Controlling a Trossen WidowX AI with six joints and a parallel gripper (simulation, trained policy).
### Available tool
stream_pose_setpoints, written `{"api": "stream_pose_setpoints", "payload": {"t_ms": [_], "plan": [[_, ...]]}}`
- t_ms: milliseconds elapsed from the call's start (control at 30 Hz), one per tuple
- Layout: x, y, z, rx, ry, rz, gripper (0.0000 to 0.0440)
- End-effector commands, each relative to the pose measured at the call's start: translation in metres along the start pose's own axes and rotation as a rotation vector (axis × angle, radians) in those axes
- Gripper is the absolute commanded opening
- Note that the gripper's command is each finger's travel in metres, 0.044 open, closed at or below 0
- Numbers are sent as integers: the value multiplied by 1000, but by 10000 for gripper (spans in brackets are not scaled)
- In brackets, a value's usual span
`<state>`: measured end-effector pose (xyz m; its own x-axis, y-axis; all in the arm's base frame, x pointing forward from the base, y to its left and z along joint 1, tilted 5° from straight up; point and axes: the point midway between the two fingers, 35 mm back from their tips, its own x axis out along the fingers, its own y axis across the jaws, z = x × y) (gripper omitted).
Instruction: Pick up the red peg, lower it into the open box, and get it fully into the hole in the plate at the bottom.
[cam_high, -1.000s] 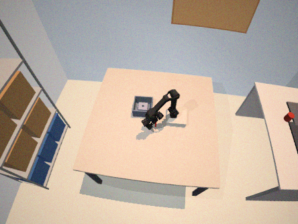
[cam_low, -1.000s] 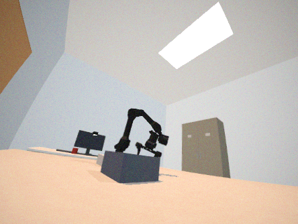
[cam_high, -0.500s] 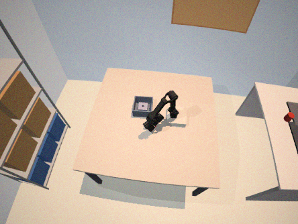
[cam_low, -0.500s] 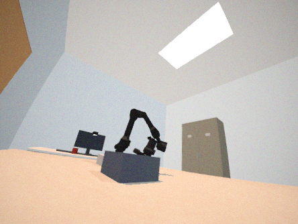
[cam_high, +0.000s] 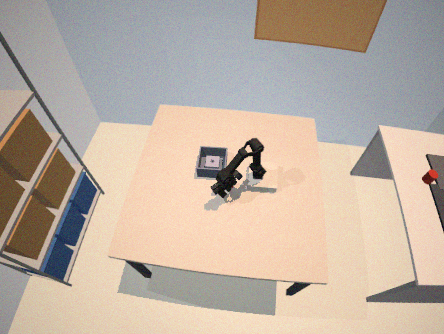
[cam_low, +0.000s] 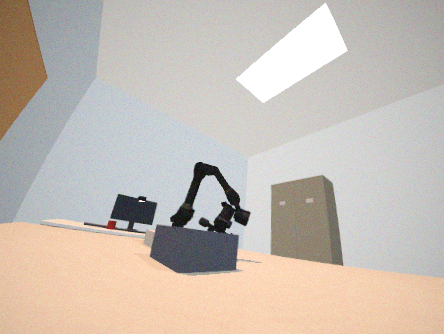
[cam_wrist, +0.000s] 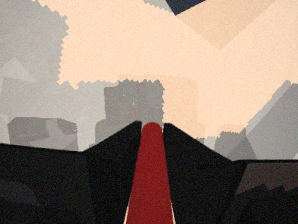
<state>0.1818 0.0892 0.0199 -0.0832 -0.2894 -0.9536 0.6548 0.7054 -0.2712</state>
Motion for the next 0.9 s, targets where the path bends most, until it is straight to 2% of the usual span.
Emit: {"api": "stream_pose_setpoints", "payload": {"t_ms": [0, 433, 867], "plan": [[-14, -3, 10, 4, -32, 9, 0], [-66, -17, 56, 103, -132, 36, 0], [-78, -33, 116, 268, -182, 56, 0]]}}
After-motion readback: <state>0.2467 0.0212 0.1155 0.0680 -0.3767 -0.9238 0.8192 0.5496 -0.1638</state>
